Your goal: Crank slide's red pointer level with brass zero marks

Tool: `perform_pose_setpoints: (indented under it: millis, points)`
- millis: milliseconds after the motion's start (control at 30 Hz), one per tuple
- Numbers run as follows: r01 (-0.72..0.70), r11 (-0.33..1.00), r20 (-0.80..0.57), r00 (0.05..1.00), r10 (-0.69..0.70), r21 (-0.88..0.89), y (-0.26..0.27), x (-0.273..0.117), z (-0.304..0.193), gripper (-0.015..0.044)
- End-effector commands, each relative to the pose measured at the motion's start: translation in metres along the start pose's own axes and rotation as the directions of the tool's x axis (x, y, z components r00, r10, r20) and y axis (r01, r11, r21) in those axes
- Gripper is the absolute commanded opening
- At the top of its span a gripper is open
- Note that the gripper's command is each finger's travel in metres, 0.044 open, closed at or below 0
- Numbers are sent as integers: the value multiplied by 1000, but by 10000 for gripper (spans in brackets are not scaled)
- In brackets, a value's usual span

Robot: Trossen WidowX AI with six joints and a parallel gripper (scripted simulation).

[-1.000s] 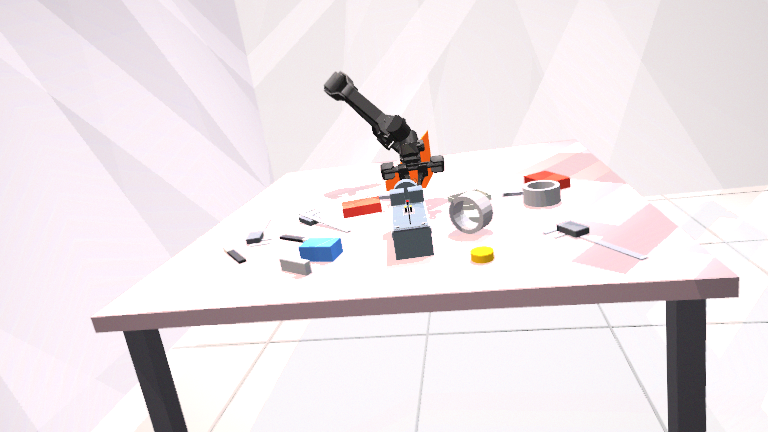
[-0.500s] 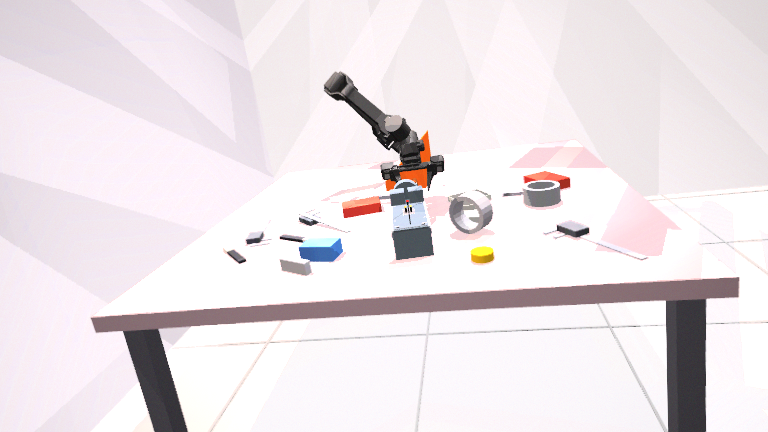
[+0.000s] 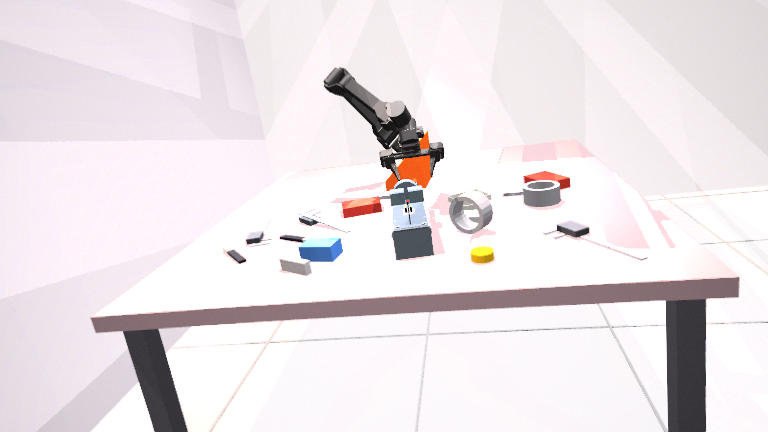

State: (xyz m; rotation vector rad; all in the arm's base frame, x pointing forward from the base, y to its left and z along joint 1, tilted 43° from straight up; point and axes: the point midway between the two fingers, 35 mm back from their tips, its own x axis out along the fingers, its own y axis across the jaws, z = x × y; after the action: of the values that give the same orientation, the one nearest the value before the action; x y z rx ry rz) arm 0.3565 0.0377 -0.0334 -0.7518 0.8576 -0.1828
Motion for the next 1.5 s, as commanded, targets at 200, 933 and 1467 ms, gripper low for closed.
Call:
perform_pose_setpoints:
  millis: [200,933,1467]
  points:
    - [0,1000,5,1000,0,10,0,-28,33,440]
    - [62,995,-40,997,-59,72,-19,-17,110,440]
    - [126,985,-83,990,-117,117,-40,28,149,440]
